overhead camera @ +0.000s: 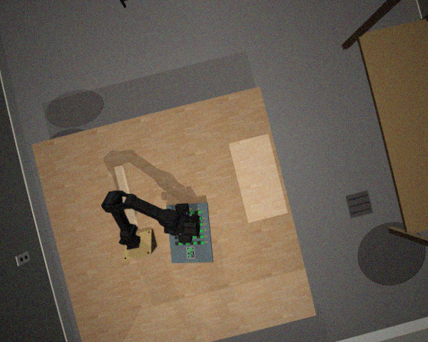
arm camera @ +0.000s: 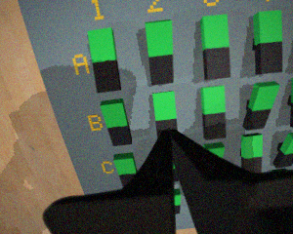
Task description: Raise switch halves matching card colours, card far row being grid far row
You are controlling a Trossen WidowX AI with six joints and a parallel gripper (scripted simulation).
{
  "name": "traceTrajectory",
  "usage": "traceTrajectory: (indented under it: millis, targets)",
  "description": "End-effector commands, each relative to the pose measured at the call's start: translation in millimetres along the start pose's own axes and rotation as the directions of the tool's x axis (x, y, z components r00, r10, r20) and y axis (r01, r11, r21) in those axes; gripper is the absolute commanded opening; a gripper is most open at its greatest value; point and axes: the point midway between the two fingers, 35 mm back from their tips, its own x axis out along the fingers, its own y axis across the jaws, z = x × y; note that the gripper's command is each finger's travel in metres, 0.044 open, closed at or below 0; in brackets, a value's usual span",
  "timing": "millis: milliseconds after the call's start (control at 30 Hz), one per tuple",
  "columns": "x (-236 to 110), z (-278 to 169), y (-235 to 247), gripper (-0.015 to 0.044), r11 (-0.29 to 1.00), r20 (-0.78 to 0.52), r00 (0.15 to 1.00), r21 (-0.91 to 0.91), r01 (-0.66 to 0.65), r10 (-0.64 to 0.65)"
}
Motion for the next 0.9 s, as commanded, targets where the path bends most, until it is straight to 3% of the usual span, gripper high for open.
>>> traceTrajectory:
  millis: [0, 867]
  targets:
    - [0.8, 0.3, 0.4, 0.0000, 1.000, 0.002, 1.000, 0.003, -0.004, 0.004]
    - [4.3, 0.3, 0.5, 0.0000, 1.000, 0.002, 1.000, 0.003, -0.005, 0.005]
